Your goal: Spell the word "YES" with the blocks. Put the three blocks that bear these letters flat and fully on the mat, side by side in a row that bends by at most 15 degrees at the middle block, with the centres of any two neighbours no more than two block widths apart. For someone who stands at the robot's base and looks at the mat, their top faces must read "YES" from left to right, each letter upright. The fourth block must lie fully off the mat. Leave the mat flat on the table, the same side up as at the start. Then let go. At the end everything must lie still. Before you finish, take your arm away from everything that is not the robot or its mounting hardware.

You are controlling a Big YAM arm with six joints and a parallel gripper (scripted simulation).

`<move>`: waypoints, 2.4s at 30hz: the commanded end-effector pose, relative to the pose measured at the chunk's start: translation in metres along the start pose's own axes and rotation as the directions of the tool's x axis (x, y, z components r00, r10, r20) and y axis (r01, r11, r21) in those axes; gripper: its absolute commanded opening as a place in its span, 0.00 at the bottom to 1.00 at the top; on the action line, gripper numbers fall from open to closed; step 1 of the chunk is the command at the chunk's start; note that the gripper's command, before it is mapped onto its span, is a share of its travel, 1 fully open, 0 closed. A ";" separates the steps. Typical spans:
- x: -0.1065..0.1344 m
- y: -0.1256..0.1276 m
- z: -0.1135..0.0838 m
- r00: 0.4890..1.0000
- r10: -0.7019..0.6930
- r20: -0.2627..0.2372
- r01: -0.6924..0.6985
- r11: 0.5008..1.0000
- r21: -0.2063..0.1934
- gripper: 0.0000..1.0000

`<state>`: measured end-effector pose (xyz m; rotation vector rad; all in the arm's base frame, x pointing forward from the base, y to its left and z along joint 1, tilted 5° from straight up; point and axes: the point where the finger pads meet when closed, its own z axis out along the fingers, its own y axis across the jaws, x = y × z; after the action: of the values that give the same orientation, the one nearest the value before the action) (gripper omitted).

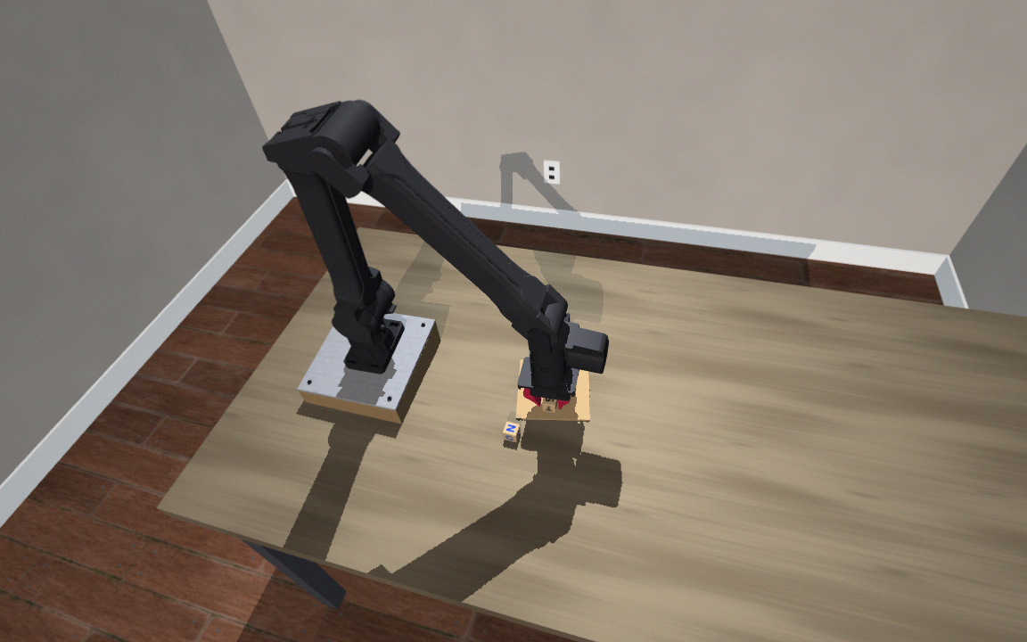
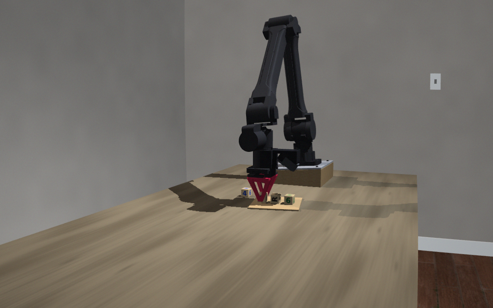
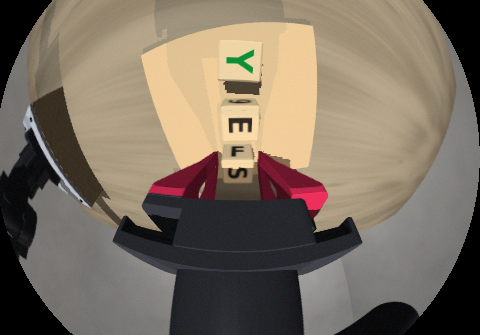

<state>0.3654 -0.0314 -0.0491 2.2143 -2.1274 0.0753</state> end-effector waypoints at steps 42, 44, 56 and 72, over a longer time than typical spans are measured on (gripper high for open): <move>-0.003 -0.004 -0.017 1.000 -0.012 0.003 0.012 1.000 0.019 0.47; -0.002 -0.009 -0.023 1.000 -0.008 0.002 0.008 1.000 0.031 0.47; 0.000 -0.021 -0.043 1.000 0.005 0.001 -0.005 0.999 0.051 0.47; -0.001 -0.018 -0.051 1.000 0.004 0.003 -0.004 1.000 0.024 0.47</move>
<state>0.3620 -0.0279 -0.0095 2.2182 -2.1212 0.0729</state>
